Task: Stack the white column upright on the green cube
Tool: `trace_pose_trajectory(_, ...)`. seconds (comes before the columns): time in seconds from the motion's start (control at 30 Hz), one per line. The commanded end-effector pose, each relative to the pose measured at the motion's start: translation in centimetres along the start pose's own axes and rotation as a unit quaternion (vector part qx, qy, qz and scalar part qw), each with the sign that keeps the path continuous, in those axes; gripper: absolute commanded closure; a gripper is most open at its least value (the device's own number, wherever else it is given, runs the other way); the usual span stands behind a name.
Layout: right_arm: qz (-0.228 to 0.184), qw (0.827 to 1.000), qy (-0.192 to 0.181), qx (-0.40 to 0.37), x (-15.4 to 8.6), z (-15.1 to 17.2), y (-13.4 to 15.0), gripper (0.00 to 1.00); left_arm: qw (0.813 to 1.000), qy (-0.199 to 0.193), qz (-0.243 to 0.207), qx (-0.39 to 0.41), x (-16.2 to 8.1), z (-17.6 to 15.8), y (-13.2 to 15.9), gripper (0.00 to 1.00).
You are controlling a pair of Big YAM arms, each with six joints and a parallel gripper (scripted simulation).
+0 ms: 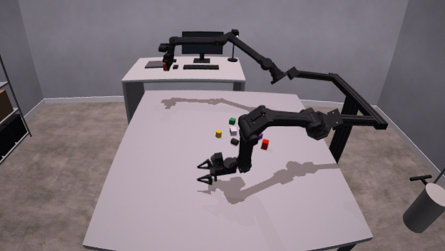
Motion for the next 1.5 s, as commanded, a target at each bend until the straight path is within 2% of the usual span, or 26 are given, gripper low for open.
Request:
trace_pose_trajectory(0.0, 0.000, 1.000, 0.007, 0.002, -0.9, -0.2, 0.2, 1.00, 1.000, 0.001, -0.004, 0.000, 0.1, -0.1, -0.4, 0.00)
trace_pose_trajectory(0.57, 0.000, 1.000, 0.007, 0.002, -0.9, -0.2, 0.2, 1.00, 1.000, 0.001, -0.004, 0.000, 0.1, -0.1, -0.4, 0.00)
trace_pose_trajectory(0.7, -0.001, 1.000, 0.015, 0.000, -1.7, 0.3, 0.2, 0.54, 0.999, 0.016, -0.003, 0.036, -1.1, -1.6, -1.0, 0.00)
trace_pose_trajectory(0.77, -0.005, 1.000, 0.017, -0.005, -1.6, 0.6, -0.3, 0.31, 0.998, 0.031, 0.017, 0.061, -3.0, -2.9, -0.1, 0.00)
trace_pose_trajectory(0.87, -0.013, 1.000, 0.019, -0.012, -1.4, 1.9, -1.7, 0.00, 0.989, 0.077, 0.073, 0.105, -8.4, -6.5, 2.4, 0.00)
trace_pose_trajectory(1.03, -0.026, 0.999, 0.015, -0.021, -0.2, 5.3, -3.5, 0.00, 0.964, 0.156, 0.154, 0.152, -17.1, -12.5, 4.6, 0.00)
trace_pose_trajectory(1.1, -0.026, 0.999, 0.015, -0.021, -0.2, 5.3, -3.5, 0.00, 0.964, 0.156, 0.154, 0.152, -17.1, -12.5, 4.6, 0.00)
trace_pose_trajectory(1.13, -0.023, 1.000, 0.011, -0.017, 0.5, 6.3, -2.9, 0.00, 0.958, 0.169, 0.167, 0.161, -18.5, -13.5, 5.0, 0.00)
trace_pose_trajectory(1.2, -0.033, 0.999, 0.012, -0.025, 0.9, 8.0, -4.5, 0.00, 0.945, 0.196, 0.196, 0.173, -21.6, -15.8, 5.8, 0.00)
trace_pose_trajectory(1.37, -0.061, 0.997, 0.007, -0.046, 3.1, 14.6, -8.5, 0.00, 0.903, 0.260, 0.279, 0.197, -29.2, -21.5, 8.1, 0.00)
trace_pose_trajectory(1.47, -0.080, 0.995, 0.003, -0.059, 4.9, 19.6, -11.3, 0.00, 0.881, 0.284, 0.317, 0.206, -32.7, -24.1, 9.0, 0.00)
Point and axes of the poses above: on each arm, the point where the finger pads meet when closed, its own x axis out along the fingers, its own z axis across the jaws, y = z × x, the point moved 7 cm from there along -x, back along the fingers, and after that the axes turned 12 degrees about -x, right-handed, at the moved point
